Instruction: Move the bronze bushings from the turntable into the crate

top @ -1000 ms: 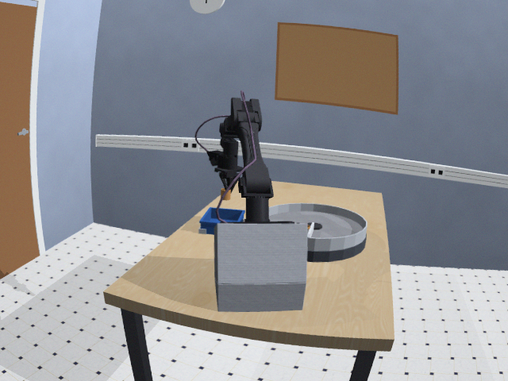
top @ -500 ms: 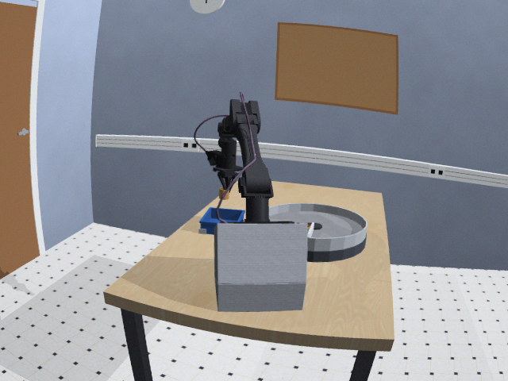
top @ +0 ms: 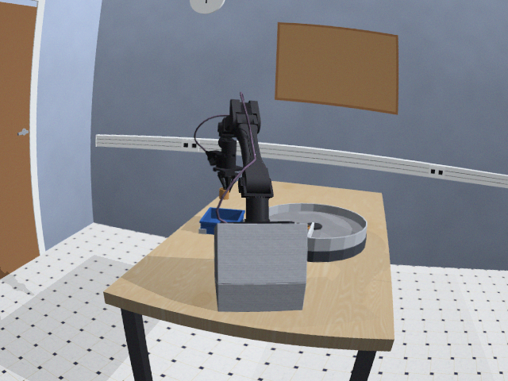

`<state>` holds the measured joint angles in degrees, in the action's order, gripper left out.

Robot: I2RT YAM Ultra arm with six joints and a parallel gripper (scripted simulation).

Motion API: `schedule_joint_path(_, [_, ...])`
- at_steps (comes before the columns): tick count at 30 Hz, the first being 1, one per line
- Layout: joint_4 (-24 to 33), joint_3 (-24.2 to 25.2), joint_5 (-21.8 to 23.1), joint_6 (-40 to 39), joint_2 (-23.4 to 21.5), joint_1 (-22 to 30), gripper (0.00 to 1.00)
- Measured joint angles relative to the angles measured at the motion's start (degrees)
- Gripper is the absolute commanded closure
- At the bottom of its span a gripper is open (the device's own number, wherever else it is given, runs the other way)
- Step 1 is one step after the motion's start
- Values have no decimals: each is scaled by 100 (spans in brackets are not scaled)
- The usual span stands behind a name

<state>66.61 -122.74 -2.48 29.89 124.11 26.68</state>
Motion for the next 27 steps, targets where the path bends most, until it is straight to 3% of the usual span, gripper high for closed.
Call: schedule_joint_path(27, [31,-90,-7,-15,52,0,100])
